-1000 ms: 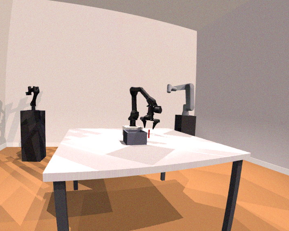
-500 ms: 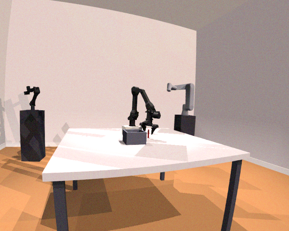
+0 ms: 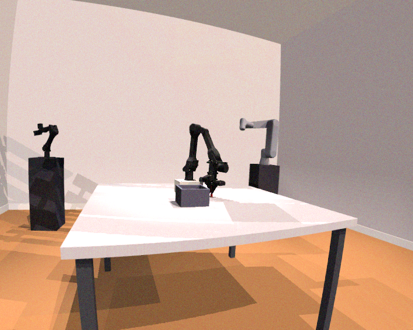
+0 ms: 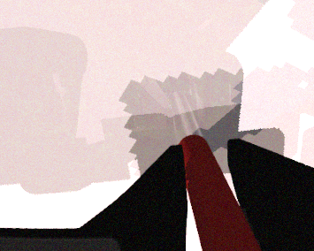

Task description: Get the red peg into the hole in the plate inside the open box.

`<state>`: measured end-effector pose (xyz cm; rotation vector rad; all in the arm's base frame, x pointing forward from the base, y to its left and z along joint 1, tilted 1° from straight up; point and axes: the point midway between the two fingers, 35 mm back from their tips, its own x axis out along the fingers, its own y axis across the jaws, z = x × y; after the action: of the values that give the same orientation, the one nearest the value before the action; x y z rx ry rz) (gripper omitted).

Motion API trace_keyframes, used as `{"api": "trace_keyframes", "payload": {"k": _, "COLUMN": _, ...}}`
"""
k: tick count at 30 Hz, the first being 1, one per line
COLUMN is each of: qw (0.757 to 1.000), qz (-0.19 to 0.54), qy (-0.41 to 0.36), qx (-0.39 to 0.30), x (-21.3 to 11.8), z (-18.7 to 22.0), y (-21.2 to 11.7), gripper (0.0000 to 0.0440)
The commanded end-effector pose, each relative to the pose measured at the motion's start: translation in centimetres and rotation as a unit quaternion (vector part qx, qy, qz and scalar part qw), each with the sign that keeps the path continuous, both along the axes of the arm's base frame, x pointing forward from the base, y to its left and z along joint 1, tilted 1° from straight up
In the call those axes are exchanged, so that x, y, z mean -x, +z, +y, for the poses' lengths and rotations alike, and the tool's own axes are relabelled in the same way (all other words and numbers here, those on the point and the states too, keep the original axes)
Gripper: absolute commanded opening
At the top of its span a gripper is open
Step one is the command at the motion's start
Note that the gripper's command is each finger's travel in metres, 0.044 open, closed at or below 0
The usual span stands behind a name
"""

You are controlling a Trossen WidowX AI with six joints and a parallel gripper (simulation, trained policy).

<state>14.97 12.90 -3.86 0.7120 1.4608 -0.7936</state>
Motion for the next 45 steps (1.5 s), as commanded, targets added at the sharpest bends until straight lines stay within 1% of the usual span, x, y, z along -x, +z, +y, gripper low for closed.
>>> {"api": "trace_keyframes", "payload": {"k": 1, "qw": 1.000, "qz": 0.010, "qy": -0.001, "qx": -0.011, "x": -0.4, "z": 0.3, "y": 0.2, "gripper": 0.0000}}
{"api": "trace_keyframes", "payload": {"k": 12, "qw": 0.998, "qz": -0.047, "qy": 0.041, "qx": 0.007, "x": -2.7, "z": -0.2, "y": 3.5, "gripper": 0.0000}}
{"api": "trace_keyframes", "payload": {"k": 25, "qw": 0.991, "qz": -0.106, "qy": 0.077, "qx": 0.028, "x": -6.5, "z": -1.2, "y": 8.8, "gripper": 0.0000}}
{"api": "trace_keyframes", "payload": {"k": 34, "qw": 0.987, "qz": -0.134, "qy": 0.075, "qx": 0.044, "x": -9.5, "z": -2.9, "y": 12.1, "gripper": 0.0000}}
{"api": "trace_keyframes", "payload": {"k": 45, "qw": 0.987, "qz": -0.144, "qy": 0.039, "qx": 0.056, "x": -12.6, "z": -6.7, "y": 13.2, "gripper": 0.0000}}
